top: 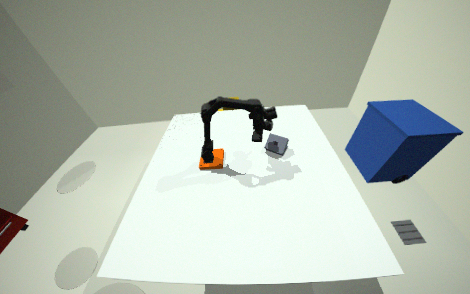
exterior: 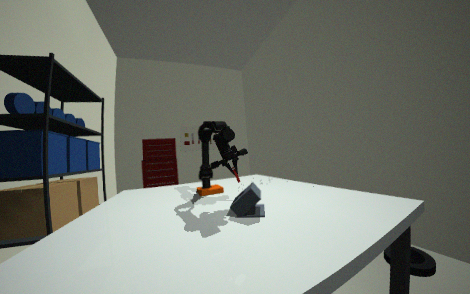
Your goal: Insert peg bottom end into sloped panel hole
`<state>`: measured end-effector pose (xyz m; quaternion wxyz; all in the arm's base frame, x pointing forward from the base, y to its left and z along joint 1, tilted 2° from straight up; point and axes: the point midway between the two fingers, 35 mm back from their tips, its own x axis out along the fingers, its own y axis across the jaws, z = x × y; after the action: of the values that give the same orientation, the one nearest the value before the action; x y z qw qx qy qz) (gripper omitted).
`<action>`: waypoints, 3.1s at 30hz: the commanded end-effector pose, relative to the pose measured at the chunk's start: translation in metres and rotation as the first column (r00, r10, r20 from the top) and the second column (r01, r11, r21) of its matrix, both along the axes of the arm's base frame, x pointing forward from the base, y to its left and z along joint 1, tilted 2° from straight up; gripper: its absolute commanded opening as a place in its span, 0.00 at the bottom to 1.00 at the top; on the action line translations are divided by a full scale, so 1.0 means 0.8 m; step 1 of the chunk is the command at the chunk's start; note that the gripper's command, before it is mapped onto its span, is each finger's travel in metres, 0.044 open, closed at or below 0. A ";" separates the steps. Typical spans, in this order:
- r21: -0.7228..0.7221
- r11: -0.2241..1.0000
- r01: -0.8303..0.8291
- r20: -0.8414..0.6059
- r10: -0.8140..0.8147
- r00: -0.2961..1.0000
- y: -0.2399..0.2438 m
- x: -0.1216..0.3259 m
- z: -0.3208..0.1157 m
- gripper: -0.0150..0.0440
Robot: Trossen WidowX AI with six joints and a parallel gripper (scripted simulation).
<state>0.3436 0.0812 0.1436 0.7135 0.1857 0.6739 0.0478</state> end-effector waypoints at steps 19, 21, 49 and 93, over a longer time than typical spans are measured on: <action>0.099 0.989 0.108 0.019 -0.110 0.994 -0.031 0.028 0.009 0.25; 0.108 0.987 0.117 0.021 -0.120 0.993 -0.034 0.030 0.010 0.25; 0.230 0.944 0.236 0.049 -0.253 0.966 -0.082 0.059 0.025 0.25; 0.319 0.897 0.306 0.068 -0.344 0.936 -0.085 0.100 -0.017 0.25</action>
<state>0.4224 0.0119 0.1337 0.7174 0.3967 0.5712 0.0415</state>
